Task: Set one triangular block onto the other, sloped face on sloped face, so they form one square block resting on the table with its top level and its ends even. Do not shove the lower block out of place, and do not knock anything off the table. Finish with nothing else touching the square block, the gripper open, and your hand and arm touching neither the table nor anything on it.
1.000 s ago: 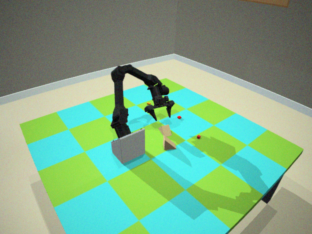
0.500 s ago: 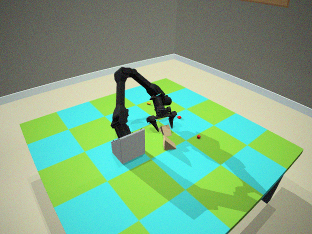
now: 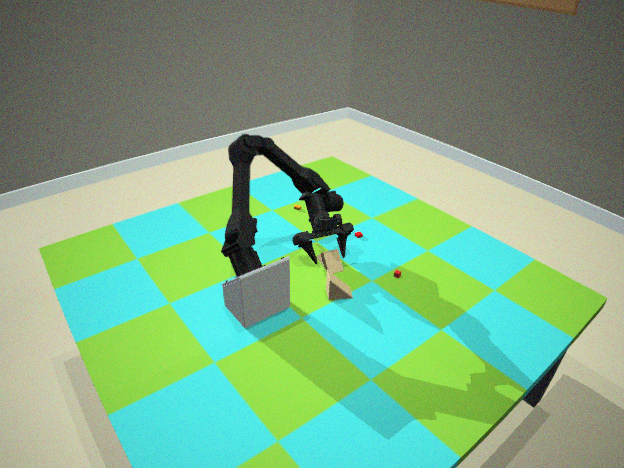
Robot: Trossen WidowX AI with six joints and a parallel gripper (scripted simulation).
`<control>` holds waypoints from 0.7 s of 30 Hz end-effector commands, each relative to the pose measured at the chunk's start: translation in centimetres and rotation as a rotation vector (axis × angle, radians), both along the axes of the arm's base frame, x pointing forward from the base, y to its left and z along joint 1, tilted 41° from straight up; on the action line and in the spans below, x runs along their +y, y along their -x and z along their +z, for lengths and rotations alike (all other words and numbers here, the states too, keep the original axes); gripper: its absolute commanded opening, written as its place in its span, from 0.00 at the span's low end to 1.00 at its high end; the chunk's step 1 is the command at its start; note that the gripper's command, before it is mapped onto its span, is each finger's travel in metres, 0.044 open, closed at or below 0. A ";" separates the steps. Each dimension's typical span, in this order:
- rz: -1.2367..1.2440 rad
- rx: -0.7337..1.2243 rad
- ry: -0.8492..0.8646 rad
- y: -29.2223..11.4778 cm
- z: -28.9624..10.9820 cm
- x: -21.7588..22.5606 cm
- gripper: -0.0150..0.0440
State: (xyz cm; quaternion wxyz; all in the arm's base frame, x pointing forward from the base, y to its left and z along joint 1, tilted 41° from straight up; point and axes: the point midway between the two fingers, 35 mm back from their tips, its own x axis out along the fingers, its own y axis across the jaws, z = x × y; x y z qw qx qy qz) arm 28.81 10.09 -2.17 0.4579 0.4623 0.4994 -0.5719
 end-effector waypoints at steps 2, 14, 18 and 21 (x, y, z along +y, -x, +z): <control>-0.004 0.001 0.005 0.1 -0.1 -0.1 1.00; 0.000 0.000 0.000 0.0 0.0 0.0 0.78; 0.000 0.000 0.000 0.0 0.0 0.0 0.63; 0.000 0.000 0.000 0.0 0.0 0.0 0.60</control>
